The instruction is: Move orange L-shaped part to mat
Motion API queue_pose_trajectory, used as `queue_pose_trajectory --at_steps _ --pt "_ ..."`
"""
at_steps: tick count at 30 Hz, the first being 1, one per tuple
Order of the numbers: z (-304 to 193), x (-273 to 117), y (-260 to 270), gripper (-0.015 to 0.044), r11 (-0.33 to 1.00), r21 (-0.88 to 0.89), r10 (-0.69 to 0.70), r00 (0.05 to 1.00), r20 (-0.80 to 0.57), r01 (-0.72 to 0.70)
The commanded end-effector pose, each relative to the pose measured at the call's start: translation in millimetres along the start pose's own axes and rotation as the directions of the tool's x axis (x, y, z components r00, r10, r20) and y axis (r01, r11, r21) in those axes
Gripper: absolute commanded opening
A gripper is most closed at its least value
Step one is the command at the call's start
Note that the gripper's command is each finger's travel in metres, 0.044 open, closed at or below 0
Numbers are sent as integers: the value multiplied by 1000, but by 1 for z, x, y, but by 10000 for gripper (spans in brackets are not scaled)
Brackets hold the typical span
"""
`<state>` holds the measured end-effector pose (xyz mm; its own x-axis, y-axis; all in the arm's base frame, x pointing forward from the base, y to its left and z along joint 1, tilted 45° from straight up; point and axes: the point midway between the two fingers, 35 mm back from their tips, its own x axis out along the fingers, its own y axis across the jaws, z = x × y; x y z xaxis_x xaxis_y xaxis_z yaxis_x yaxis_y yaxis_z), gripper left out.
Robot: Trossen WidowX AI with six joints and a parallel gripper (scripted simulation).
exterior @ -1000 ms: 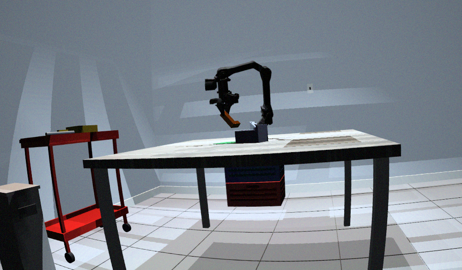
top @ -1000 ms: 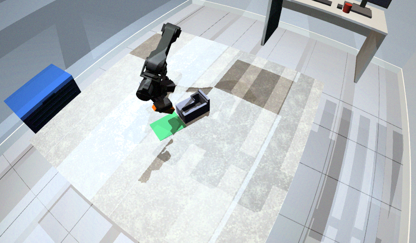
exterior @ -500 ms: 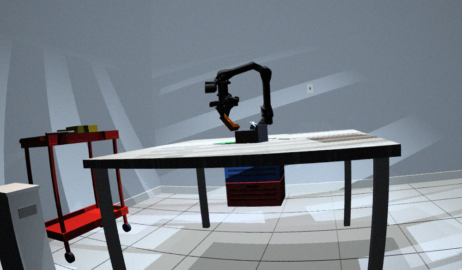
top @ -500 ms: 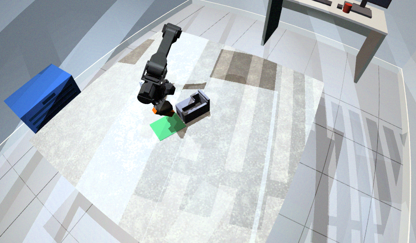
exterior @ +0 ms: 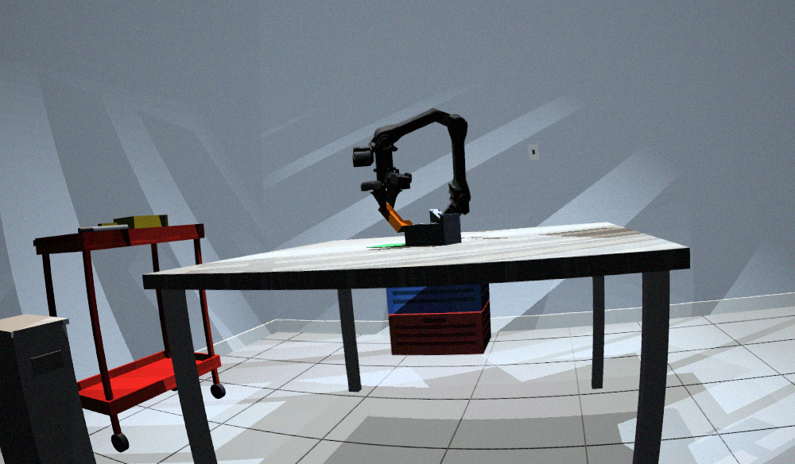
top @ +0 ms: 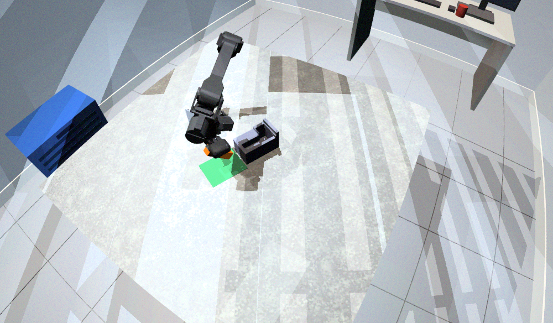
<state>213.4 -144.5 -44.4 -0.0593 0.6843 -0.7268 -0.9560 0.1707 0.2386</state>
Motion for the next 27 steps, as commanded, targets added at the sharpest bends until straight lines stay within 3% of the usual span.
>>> queue_pose_trajectory --at_steps 1,27 --pt "1 7 0 0 1000 6 -1 1000 2 1" --pt "1 39 0 0 1000 5 -1 1000 4 1"
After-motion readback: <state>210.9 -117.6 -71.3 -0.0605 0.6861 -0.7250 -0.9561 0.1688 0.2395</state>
